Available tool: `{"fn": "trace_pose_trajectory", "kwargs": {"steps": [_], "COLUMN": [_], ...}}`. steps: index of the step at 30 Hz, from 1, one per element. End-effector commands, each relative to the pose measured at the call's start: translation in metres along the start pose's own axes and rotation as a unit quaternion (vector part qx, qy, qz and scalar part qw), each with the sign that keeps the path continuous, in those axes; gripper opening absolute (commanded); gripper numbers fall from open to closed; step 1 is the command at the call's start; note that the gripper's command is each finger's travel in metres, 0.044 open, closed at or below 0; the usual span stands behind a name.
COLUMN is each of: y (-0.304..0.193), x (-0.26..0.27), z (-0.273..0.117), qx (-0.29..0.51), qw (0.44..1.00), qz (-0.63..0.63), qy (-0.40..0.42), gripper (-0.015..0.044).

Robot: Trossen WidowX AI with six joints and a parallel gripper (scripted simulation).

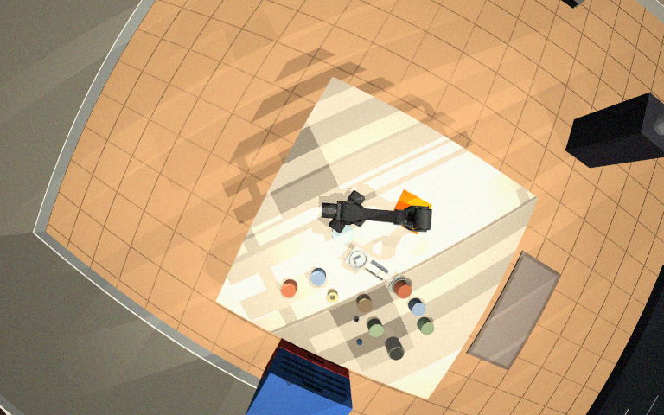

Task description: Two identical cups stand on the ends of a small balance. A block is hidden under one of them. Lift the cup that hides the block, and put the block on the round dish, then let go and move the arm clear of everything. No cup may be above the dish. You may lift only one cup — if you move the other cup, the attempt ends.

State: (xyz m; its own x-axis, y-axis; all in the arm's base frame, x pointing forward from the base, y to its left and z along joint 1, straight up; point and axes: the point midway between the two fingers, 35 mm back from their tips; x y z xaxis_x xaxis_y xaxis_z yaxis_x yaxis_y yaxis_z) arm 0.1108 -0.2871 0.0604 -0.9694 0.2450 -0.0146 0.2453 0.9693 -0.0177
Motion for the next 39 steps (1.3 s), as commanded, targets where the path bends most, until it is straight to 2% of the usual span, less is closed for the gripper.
{"fn": "trace_pose_trajectory", "kwargs": {"steps": [1, 16, 20, 25, 32, 39], "y": [0.000, -0.001, -0.001, -0.001, 0.022, 0.072], "x": [0.000, -0.001, 0.000, 0.000, -0.041, -0.085], "z": [0.000, -0.009, -0.052, -0.054, -0.066, -0.081], "qx": [0.000, 0.001, 0.003, 0.003, 0.018, 0.008], "qw": [1.000, 1.000, 1.000, 1.000, 1.000, 0.994], "qz": [0.000, 0.000, -0.002, -0.002, 0.014, 0.105], "qy": [0.000, 0.000, 0.000, 0.000, -0.007, -0.010], "gripper": [0.0053, 0.0440, 0.0440, 0.0440, 0.0260, 0.0260]}}
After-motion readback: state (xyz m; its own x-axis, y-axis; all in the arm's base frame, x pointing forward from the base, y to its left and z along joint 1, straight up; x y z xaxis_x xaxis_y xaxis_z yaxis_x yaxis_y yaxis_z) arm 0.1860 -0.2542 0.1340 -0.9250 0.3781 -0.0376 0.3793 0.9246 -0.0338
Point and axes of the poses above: the point midway between the two fingers, 35 mm back from their tips, its own z axis out along the fingers, its own x axis across the jaws, y = z × x, and after that the axes turned 4 degrees about z, right-handed
